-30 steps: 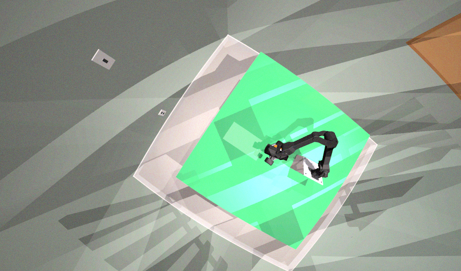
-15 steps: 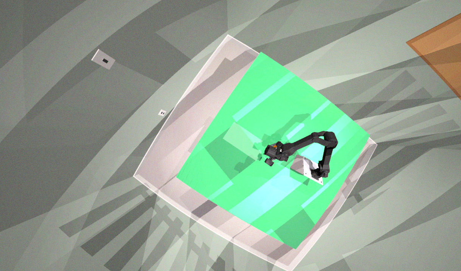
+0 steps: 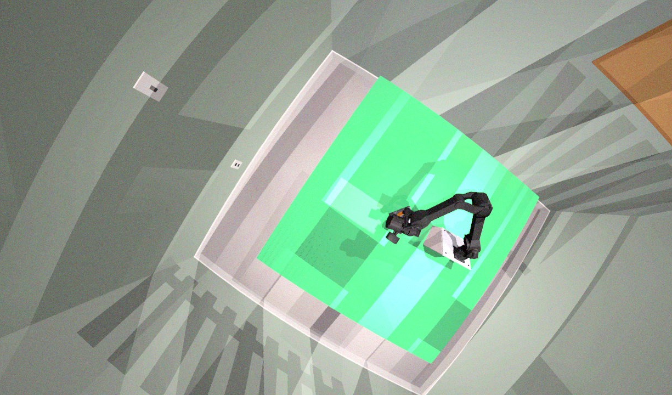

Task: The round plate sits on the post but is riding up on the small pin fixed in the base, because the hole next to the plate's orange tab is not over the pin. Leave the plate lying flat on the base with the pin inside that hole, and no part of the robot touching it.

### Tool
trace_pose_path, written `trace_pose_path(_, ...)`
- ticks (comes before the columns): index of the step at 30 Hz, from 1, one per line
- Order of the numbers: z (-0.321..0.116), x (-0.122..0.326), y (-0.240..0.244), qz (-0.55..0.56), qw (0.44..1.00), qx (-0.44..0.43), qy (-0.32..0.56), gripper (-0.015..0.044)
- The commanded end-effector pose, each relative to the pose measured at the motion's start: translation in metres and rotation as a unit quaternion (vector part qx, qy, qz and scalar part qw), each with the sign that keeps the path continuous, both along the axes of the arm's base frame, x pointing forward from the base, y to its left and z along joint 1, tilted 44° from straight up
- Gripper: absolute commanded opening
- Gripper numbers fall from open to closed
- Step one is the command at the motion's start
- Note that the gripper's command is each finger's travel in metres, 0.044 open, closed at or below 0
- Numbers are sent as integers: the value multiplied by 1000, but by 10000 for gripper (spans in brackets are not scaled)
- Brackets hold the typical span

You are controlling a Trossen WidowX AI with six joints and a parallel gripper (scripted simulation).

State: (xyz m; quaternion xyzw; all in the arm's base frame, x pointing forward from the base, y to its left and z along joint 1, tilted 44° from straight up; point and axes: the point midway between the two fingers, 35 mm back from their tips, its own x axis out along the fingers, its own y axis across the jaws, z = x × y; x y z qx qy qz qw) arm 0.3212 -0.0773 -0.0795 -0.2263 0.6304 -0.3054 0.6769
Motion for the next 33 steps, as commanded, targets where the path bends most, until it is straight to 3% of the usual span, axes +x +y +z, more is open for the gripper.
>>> trace_pose_path(1,-4,-8,0,-4,1000,2,8,0)
trace_pose_path(33,-9,-23,9,-4,1000,2,9,0)
